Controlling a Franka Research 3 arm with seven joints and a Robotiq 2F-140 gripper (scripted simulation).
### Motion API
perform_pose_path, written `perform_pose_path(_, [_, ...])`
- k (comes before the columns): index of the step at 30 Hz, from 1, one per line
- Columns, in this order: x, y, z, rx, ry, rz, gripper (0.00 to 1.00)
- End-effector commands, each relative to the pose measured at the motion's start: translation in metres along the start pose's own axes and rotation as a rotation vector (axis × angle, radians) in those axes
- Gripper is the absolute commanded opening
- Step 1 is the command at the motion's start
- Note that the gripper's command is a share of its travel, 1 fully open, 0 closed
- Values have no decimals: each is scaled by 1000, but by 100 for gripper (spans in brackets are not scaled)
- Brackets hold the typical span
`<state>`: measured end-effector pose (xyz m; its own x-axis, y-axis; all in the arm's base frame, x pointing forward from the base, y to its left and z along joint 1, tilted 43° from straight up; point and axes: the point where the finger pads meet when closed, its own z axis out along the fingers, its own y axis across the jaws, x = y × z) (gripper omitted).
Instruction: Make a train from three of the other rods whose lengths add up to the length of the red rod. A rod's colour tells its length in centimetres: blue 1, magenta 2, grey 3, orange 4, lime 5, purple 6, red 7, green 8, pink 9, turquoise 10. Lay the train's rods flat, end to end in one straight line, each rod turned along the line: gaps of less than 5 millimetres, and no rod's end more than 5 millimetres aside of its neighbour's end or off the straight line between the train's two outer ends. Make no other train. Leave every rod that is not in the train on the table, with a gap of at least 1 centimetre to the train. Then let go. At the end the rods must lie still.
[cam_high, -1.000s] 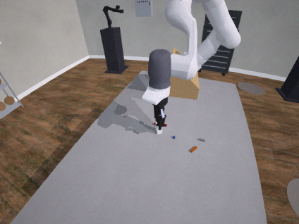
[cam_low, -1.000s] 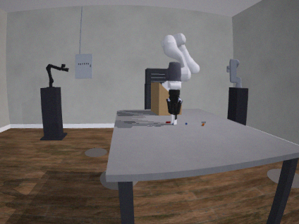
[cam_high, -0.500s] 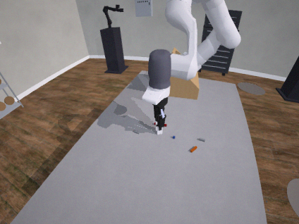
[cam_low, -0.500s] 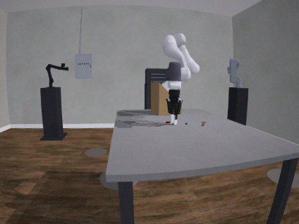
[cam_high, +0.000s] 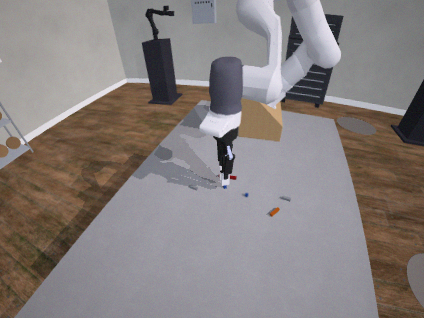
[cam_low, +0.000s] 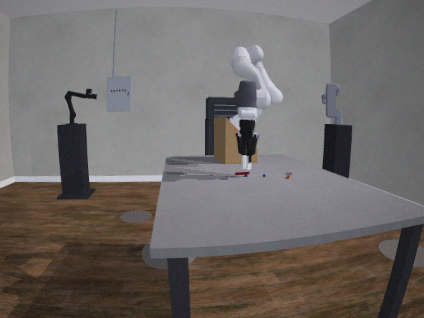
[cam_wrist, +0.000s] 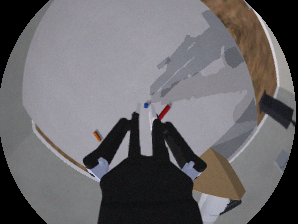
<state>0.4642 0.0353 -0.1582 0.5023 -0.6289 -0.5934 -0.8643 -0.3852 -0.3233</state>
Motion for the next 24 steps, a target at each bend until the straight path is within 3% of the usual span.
perform_pose_path(1, [-4, 3, -14, -11, -12, -6, 15])
perform_pose_path(9, [-4, 2, -49, -11, -12, -6, 15])
perform_pose_path(17, [-3, 2, -55, -11, -12, -6, 15])
perform_pose_path(18, [-3, 2, -55, -11, -12, -6, 100])
perform_pose_path(24, [-3, 2, -55, -11, -12, -6, 100])
